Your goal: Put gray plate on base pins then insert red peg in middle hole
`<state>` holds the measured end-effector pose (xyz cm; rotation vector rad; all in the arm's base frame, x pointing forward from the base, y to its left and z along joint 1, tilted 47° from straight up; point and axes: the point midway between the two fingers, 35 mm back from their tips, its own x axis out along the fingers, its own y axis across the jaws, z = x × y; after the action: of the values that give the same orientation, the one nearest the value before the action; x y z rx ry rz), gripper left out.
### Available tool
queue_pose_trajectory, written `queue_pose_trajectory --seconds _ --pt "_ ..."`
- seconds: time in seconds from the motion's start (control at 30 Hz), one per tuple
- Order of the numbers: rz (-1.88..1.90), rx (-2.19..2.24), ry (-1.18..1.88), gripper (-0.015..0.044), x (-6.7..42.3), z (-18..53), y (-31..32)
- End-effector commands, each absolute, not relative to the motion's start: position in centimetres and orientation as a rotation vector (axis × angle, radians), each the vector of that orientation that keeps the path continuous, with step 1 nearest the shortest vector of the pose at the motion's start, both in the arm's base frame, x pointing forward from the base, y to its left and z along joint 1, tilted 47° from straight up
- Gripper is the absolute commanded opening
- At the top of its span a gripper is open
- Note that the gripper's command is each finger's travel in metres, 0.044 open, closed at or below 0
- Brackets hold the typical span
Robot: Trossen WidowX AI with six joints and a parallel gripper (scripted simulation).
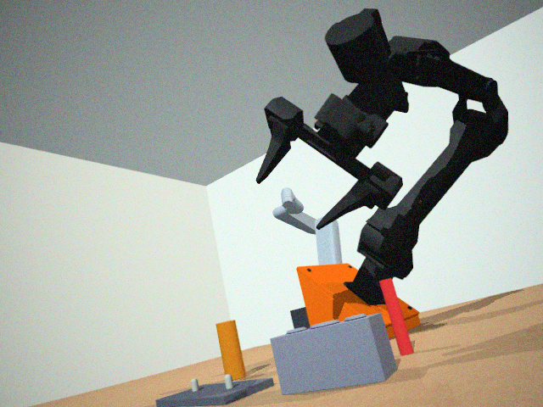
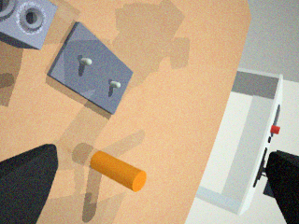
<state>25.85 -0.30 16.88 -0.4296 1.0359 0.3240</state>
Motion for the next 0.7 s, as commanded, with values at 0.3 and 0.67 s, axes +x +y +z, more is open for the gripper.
queue_pose_trajectory --seconds 0.3,0.67 --pt "-0.35 1.412 1.8 0.044 31.8 16.5 4.2" --pt "-0.469 1.555 1.85 0.044 32.4 16.5 4.4"
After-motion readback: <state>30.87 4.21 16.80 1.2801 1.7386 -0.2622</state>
